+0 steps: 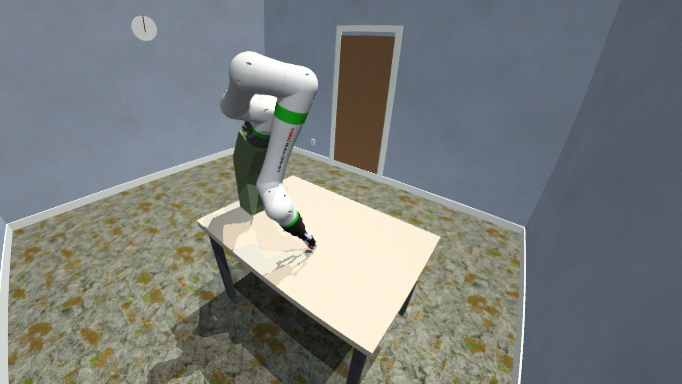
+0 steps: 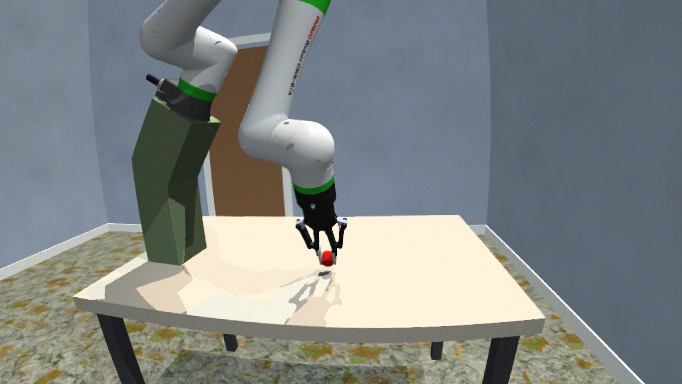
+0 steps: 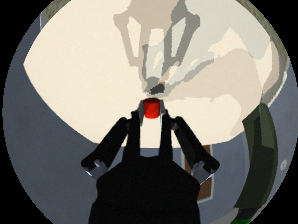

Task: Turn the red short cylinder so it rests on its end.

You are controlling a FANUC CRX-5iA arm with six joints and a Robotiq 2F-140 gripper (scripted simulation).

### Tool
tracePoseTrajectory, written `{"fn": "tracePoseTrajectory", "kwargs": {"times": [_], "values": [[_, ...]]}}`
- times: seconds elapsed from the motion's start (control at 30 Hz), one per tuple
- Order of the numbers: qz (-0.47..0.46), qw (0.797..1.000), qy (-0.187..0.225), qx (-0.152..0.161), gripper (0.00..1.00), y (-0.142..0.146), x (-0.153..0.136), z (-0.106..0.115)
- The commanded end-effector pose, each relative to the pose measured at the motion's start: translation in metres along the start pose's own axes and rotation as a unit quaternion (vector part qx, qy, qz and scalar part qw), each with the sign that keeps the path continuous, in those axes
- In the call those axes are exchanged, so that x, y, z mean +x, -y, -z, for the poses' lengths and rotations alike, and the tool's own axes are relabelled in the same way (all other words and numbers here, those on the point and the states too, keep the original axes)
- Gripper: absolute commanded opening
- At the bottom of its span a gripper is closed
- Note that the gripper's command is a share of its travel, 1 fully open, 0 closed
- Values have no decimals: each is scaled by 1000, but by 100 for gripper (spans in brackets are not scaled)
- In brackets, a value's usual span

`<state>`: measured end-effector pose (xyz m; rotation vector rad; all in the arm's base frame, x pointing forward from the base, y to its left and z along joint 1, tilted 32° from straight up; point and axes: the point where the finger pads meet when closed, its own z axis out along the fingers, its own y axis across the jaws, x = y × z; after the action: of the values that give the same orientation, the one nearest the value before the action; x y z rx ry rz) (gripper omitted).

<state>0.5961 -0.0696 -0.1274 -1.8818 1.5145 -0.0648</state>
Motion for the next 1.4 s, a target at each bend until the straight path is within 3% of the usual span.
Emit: {"fn": "tracePoseTrajectory", "kwargs": {"times": [0.0,0.17,0.57,0.83,1.37], "values": [[-2,999,49,-14,19,4,2,-4],[-3,993,121,-9,19,5,3,0],[-3,992,129,-9,19,5,4,0],[-4,969,249,-9,19,5,8,-2],[-4,966,258,-8,19,5,8,-2]]}}
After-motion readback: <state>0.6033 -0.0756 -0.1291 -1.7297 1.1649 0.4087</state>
